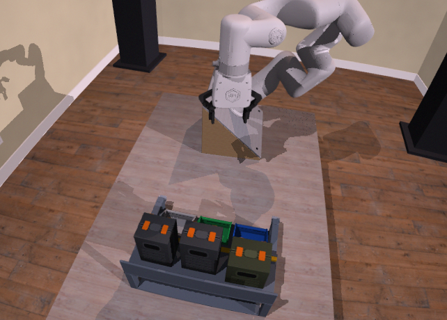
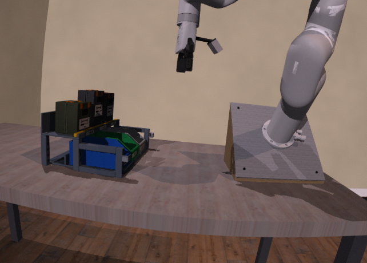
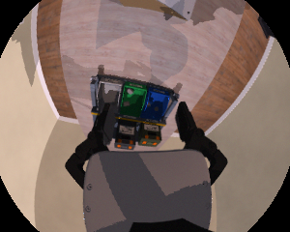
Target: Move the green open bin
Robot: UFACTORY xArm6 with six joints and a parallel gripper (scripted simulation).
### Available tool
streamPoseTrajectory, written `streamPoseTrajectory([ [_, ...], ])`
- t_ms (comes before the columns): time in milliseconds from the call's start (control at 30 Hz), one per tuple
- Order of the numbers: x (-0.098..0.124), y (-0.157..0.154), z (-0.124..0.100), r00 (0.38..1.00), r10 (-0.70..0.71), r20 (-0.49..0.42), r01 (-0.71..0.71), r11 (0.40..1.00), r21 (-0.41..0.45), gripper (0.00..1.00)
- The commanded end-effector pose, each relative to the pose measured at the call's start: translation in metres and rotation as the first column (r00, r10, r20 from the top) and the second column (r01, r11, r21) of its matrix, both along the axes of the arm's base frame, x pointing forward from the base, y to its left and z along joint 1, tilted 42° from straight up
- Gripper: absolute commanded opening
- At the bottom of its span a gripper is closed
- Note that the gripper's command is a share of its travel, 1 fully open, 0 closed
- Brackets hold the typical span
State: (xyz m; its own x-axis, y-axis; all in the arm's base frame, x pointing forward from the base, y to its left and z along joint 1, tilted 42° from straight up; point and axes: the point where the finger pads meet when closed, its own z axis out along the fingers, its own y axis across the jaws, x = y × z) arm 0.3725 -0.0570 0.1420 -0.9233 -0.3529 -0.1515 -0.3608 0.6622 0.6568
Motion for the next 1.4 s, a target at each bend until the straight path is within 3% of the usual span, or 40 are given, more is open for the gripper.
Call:
streamPoseTrajectory([
  [0, 0.0010, -0.0009, 0.0009, 1.000, 0.000, 0.005, 0.000, 1.000, -0.001, 1.00],
  [667, 0.0013, -0.0009, 0.0009, 0.999, 0.030, 0.031, -0.030, 1.000, 0.003, 1.00],
  [833, 0.0017, -0.0009, 0.0010, 0.977, -0.163, -0.137, 0.159, 0.986, -0.041, 1.00],
  [1233, 0.0017, -0.0009, 0.0010, 0.977, -0.163, -0.137, 0.159, 0.986, -0.041, 1.00],
  [1367, 0.0017, -0.0009, 0.0010, 0.913, -0.314, -0.261, 0.299, 0.949, -0.098, 1.00],
])
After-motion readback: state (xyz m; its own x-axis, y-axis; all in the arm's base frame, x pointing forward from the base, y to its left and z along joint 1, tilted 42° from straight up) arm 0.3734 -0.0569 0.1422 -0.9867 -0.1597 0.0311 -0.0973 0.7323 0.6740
